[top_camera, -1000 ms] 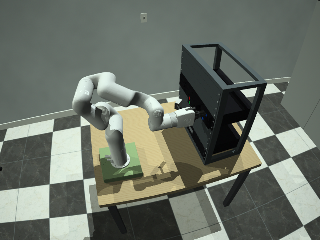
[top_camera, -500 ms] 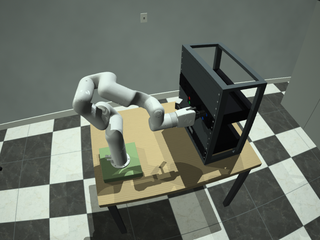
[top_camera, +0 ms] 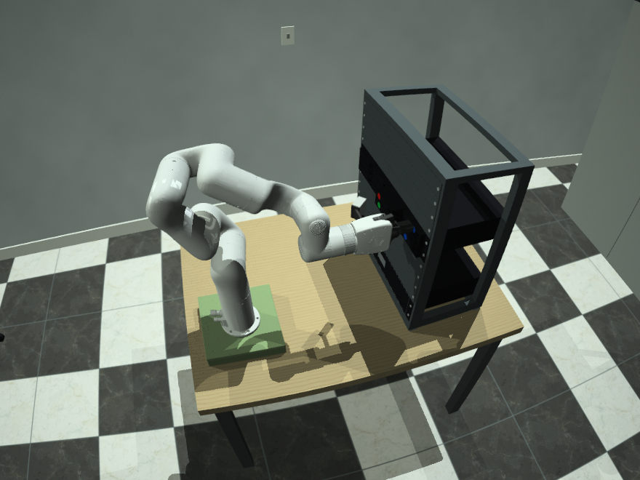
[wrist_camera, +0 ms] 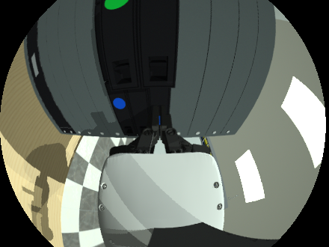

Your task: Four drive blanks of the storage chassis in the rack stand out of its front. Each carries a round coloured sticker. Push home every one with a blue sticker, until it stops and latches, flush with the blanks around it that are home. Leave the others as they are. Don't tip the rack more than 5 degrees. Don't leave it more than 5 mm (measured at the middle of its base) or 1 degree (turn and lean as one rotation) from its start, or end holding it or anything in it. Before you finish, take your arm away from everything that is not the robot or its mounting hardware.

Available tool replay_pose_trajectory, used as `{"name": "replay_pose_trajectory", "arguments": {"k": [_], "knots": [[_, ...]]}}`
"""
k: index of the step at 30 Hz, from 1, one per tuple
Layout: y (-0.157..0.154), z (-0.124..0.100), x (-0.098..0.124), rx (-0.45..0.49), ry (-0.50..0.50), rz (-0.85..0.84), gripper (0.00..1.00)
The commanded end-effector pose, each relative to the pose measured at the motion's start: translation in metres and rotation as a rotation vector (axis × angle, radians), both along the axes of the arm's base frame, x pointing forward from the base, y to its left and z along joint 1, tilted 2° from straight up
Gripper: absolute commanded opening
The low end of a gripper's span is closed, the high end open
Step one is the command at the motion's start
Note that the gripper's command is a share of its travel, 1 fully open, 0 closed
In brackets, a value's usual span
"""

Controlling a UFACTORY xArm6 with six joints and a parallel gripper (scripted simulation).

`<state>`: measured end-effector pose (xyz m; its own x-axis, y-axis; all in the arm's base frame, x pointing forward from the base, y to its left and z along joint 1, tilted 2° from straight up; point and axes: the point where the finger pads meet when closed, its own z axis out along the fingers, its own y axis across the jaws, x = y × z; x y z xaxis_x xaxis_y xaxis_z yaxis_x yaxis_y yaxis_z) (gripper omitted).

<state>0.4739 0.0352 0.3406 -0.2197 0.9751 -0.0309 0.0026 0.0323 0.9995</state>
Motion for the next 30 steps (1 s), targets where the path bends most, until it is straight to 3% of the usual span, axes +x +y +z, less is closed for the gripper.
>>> {"name": "replay_pose_trajectory", "arguments": {"k": [1,12,30], "knots": [[0.0,0.002,0.001,0.0,-0.004,0.0,0.0],[-0.001,0.002,-0.006,0.0,-0.004,0.0,0.0],[-0.019,0.003,-0.085,0.0,-0.004,0.0,0.0]]}}
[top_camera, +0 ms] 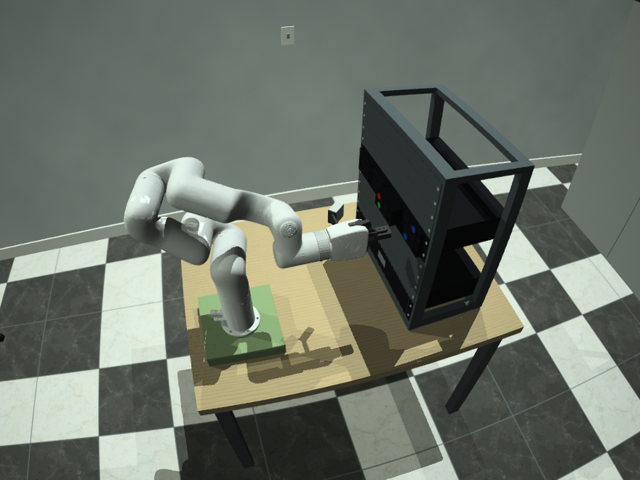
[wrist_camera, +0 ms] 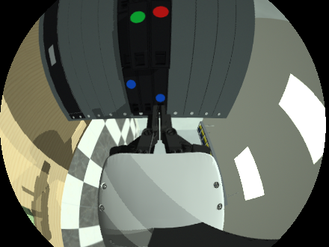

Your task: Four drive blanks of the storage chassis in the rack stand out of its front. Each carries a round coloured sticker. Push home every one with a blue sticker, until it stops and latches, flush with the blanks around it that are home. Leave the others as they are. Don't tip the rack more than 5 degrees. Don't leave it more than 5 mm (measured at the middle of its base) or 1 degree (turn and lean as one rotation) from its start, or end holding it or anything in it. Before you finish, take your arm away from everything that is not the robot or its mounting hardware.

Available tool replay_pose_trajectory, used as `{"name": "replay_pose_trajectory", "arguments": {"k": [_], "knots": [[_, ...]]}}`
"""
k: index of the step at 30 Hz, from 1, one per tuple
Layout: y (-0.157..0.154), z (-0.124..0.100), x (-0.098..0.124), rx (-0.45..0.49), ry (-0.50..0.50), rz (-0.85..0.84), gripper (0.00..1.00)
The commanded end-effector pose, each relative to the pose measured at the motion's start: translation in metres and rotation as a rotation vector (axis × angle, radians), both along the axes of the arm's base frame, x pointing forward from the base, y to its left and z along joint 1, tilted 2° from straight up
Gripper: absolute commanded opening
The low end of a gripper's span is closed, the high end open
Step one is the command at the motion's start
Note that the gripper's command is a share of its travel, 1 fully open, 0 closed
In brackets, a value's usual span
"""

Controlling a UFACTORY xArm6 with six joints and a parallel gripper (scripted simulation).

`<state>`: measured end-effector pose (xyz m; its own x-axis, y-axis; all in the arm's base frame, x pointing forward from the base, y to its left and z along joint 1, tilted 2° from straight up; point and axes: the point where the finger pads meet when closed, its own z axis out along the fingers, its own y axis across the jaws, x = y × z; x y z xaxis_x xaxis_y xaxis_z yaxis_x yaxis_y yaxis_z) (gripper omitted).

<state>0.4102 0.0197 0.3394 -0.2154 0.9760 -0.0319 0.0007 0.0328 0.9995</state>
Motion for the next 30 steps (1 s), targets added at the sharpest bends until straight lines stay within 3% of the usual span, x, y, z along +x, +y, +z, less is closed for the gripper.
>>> {"name": "replay_pose_trajectory", "arguments": {"k": [1,12,22,30], "knots": [[-0.004,0.004,-0.023,0.001,-0.002,0.005,0.0],[-0.006,0.004,-0.03,0.001,-0.002,0.005,0.0],[-0.015,0.004,-0.073,0.001,-0.002,0.005,0.0],[-0.016,0.004,-0.081,0.001,-0.002,0.005,0.0]]}}
